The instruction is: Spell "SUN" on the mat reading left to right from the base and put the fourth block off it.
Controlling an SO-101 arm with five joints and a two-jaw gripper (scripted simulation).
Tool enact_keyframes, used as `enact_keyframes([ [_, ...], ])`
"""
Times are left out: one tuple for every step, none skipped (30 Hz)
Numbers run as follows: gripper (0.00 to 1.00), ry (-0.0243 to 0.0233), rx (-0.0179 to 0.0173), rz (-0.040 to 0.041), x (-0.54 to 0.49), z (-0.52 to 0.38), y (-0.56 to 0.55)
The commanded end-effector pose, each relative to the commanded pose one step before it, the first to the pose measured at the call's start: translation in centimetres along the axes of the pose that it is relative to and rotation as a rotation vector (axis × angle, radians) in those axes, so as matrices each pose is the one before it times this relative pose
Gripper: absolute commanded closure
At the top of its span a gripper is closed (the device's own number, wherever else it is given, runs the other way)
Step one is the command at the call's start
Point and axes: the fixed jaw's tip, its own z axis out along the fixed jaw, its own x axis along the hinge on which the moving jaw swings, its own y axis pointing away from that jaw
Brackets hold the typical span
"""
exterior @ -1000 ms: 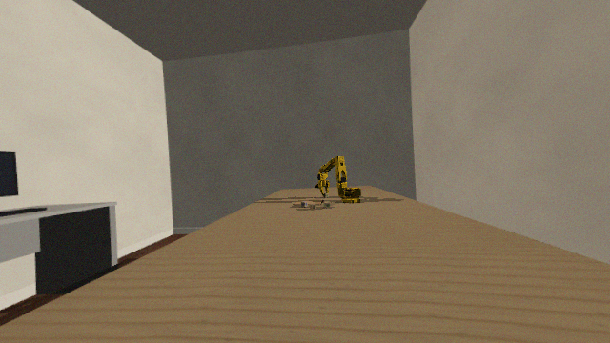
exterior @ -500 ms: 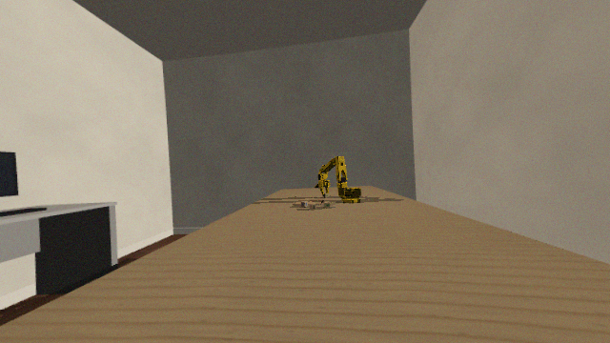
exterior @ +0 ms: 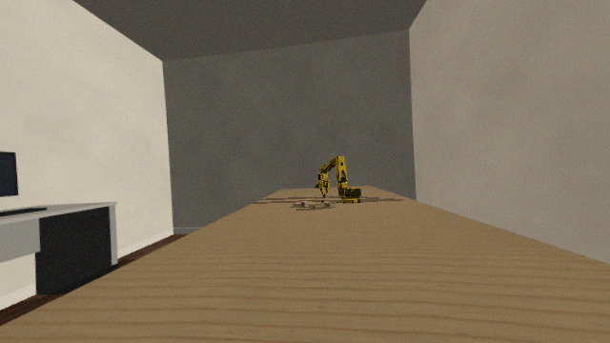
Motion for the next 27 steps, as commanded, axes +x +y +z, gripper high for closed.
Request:
enact_keyframes([
  [1.00, -0.07012, 0.00087, 0.00022, -1.030, -0.9945, -0.113],
  [1.00, 0.00000, 0.00000, 0.00000, 0.000, 0.0000, 0.000],
  [1.00, 0.00000, 0.00000, 0.00000, 0.000, 0.0000, 0.000],
  [1.00, 0.00000, 0.00000, 0.00000, 0.000, -0.0017, 0.000],
  [1.00, 0.00000, 0.00000, 0.00000, -0.002, -0.0113, 0.000],
  [1.00, 0.00000, 0.00000, 0.00000, -0.005, -0.0286, 0.001],
  [1.00, 0.00000, -0.00001, 0.00000, -0.009, -0.0517, 0.002],
  [1.00, 0.00000, -0.00001, 0.00000, -0.014, -0.0792, 0.003],
  [1.00, 0.00000, -0.00002, 0.00000, -0.018, -0.1093, 0.004],
  [1.00, 0.00000, -0.00002, 0.00000, -0.022, -0.1408, 0.005],
  [1.00, 0.00000, -0.00003, 0.00000, -0.025, -0.1725, 0.006],
  [1.00, 0.00000, -0.00003, 0.00000, -0.026, -0.2031, 0.008],
  [1.00, 0.00000, -0.00003, 0.00000, -0.027, -0.2316, 0.009],
  [1.00, 0.00000, -0.00004, 0.00000, -0.025, -0.2572, 0.010],
  [1.00, 0.00000, -0.00004, 0.00000, -0.022, -0.2791, 0.011],
  [1.00, 0.00000, -0.00004, 0.00000, -0.017, -0.2964, 0.012],
  [1.00, 0.00000, -0.00004, 0.00000, -0.012, -0.3087, 0.012],
  [1.00, 0.00000, -0.00005, 0.00000, -0.005, -0.3156, 0.012],
  [1.00, 0.00000, 0.00000, 0.00000, 0.000, 0.0000, 0.000],
  [1.00, 0.00000, 0.00000, 0.00000, 0.000, 0.0000, 0.000],
  [1.00, 0.00000, -0.00005, 0.00000, 0.002, -0.3168, 0.013],
  [1.00, 0.00000, -0.00004, 0.00000, 0.008, -0.3121, 0.012],
  [1.00, 0.00000, -0.00004, 0.00000, 0.014, -0.3018, 0.012],
  [1.00, 0.00000, -0.00004, 0.00000, 0.019, -0.2861, 0.012],
  [1.00, 0.00000, -0.00004, 0.00000, 0.022, -0.2654, 0.011],
  [1.00, 0.00000, -0.00003, 0.00000, 0.024, -0.2404, 0.010],
  [1.00, 0.00000, -0.00003, 0.00000, 0.025, -0.2119, 0.009],
])
